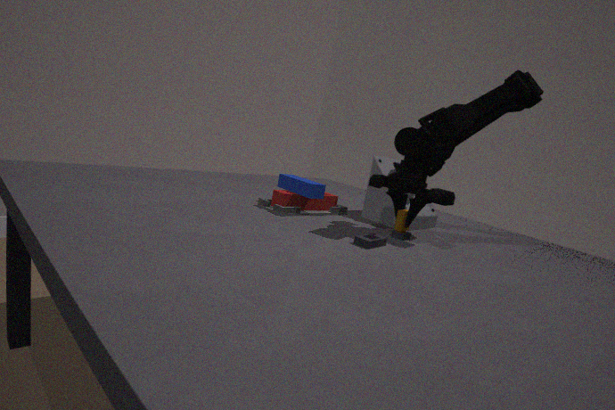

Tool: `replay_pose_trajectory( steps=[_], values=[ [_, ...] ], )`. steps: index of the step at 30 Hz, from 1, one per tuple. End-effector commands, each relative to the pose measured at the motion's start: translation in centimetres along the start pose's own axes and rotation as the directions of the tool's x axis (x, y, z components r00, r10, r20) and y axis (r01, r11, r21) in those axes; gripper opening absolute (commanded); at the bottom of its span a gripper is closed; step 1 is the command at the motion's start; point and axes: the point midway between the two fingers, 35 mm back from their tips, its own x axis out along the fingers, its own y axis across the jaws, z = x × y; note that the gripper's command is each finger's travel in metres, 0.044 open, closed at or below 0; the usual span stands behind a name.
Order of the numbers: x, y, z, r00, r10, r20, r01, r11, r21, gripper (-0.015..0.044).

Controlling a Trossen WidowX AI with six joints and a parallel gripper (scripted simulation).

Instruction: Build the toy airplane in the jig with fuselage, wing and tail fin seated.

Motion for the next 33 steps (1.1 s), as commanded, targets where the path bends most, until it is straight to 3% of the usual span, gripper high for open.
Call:
replay_pose_trajectory(
  steps=[1, 7, 33],
  values=[
    [-0.7, 0.0, 0.8, 0.999, 0.001, 0.032, 0.0, 1.0, -0.014, 0.0],
    [-1.7, -0.2, 1.8, 0.997, -0.002, 0.074, 0.004, 1.0, -0.031, 0.0],
    [-8.7, -0.9, 1.1, 0.999, -0.032, 0.024, 0.032, 0.999, -0.01, 0.0]
  ],
)
